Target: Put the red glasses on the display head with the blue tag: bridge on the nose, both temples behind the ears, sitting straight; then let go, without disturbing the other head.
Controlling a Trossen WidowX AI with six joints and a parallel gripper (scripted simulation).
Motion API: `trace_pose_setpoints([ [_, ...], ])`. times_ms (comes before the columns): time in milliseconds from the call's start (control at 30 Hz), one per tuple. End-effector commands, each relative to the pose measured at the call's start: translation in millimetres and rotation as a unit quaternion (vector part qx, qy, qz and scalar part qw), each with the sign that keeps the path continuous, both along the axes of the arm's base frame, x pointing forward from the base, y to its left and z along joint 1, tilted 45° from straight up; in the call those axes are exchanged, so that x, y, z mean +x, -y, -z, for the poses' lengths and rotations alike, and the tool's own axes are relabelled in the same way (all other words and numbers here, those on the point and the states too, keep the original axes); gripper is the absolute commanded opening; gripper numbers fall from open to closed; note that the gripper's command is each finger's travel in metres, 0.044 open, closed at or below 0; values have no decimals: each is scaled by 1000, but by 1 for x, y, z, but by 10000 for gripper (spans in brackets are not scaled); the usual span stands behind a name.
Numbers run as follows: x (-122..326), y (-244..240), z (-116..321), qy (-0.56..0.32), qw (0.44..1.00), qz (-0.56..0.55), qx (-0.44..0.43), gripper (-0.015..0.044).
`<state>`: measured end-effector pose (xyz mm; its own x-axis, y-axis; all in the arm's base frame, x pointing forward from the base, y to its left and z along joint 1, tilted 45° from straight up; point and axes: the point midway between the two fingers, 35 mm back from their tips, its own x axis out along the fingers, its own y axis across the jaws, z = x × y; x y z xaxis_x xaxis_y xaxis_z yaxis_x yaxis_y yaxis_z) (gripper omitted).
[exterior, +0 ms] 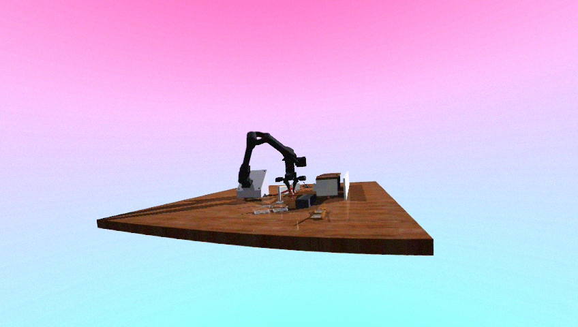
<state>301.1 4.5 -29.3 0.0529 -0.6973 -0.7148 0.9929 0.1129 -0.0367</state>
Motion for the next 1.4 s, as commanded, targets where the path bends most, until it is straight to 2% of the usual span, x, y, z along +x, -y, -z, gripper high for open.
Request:
trace_pose_setpoints([
  [0, 0, 0, 0, 0, 1000, 0, 0, 67],
  [333, 0, 0, 0, 0, 1000, 0, 0, 0],
  [567, 1, -8, -7, 0, 1000, 0, 1, 0],
  [1100, -2, -74, -68, -1, 1000, -2, 1, 0],
  [1367, 3, -64, -84, 31, 999, 32, 8, 0],
])
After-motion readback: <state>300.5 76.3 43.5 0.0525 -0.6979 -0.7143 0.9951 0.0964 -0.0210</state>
